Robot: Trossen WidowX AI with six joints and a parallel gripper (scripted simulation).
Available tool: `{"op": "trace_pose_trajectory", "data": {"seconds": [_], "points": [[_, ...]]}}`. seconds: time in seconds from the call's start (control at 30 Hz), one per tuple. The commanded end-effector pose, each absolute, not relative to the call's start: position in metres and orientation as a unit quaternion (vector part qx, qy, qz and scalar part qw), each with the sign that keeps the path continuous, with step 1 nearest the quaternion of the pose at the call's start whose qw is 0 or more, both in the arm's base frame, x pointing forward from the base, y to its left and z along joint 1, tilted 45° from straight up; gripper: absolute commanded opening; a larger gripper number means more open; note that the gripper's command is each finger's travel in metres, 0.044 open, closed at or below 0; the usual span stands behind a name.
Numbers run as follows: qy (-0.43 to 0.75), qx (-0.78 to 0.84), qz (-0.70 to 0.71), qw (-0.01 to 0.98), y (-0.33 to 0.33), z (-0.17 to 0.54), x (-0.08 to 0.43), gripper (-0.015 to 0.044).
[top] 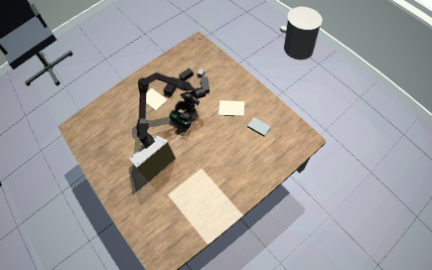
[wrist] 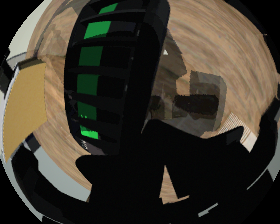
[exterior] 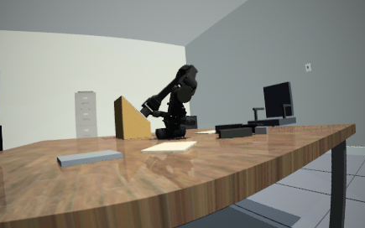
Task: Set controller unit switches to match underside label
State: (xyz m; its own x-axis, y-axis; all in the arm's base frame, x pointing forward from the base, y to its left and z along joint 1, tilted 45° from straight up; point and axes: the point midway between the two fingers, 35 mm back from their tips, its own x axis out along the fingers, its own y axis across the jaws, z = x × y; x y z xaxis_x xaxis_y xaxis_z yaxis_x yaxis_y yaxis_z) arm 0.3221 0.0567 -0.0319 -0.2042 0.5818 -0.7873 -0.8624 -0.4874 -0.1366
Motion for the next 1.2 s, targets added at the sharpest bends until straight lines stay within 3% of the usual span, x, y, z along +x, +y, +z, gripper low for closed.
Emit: {"op": "trace_pose_trajectory", "data": {"seconds": [0.0,0.33,0.7,1.17], "points": [[0.174,-0.405,0.763,0.473,0.057,-0.035,0.311,0.0],[0.174,-0.405,0.763,0.473,0.056,-0.036,0.306,0.0],[0.173,-0.406,0.762,0.473,0.036,0.023,0.359,0.0],[0.192,-0.407,0.713,0.538,0.043,0.048,0.33,0.0]]}}
